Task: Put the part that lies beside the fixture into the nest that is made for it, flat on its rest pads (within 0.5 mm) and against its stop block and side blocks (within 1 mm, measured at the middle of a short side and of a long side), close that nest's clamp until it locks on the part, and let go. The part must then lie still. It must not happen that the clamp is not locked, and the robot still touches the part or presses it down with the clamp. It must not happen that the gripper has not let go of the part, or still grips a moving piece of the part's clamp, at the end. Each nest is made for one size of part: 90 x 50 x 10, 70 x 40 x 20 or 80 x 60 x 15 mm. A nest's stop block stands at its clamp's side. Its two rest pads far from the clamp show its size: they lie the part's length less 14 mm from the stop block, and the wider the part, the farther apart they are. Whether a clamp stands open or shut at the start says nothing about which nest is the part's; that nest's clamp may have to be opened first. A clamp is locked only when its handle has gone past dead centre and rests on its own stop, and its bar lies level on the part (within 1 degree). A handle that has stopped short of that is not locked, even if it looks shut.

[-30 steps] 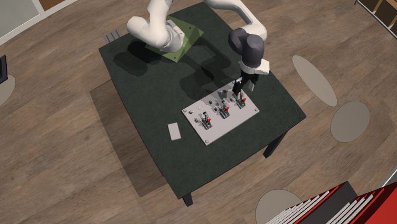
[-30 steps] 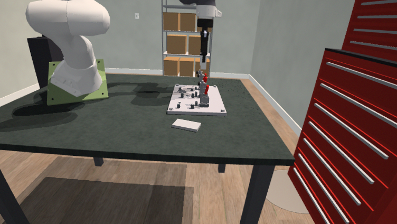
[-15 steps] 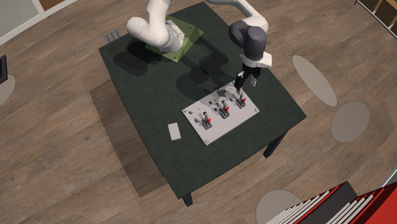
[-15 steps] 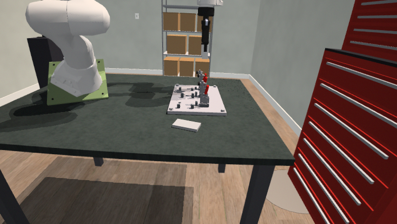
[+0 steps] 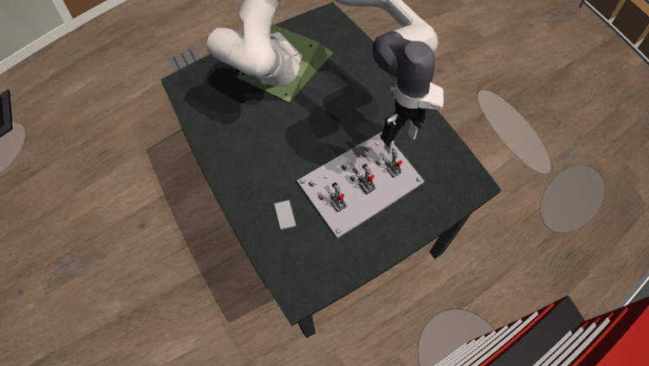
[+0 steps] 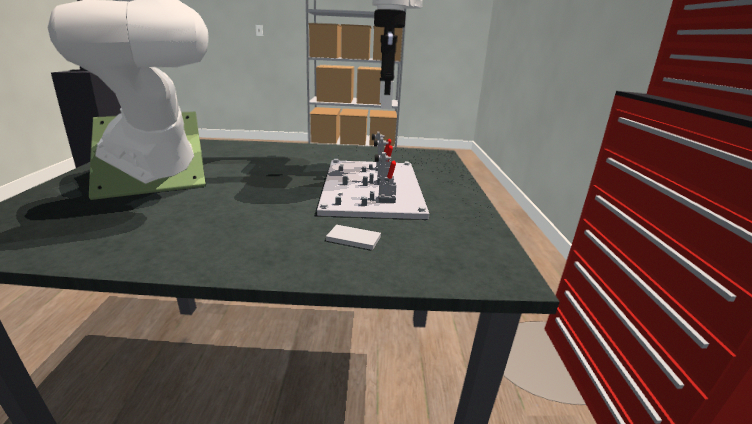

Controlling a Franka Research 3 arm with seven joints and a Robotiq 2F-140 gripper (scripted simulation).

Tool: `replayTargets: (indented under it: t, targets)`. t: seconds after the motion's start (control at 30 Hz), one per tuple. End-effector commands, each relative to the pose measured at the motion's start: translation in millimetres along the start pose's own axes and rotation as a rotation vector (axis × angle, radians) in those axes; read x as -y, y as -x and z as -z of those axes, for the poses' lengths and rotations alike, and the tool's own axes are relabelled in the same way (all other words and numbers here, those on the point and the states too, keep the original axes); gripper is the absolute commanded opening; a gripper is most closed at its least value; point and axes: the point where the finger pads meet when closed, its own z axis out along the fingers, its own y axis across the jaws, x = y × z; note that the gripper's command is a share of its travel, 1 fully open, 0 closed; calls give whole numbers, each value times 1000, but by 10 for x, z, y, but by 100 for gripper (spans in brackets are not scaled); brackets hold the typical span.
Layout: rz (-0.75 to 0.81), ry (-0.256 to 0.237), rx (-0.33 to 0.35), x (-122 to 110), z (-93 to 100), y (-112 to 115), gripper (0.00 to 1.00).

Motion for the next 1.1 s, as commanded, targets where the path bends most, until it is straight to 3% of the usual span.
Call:
replayTargets:
  t: [0.0,0.2,0.37,0.43,0.93,1.0,1.07]
  targets:
    - [-1,2,5,-80,3,25,58]
    - [-1,2,5,-359,4,73,58]
    - [-1,2,5,-765,6,143,58]
    - [-1,2,5,-765,6,143,58]
    - [-1,2,5,-2500,11,440,58]
    - [-1,2,5,-2500,11,440,58]
    - [-1,2,5,-2713,12,476,58]
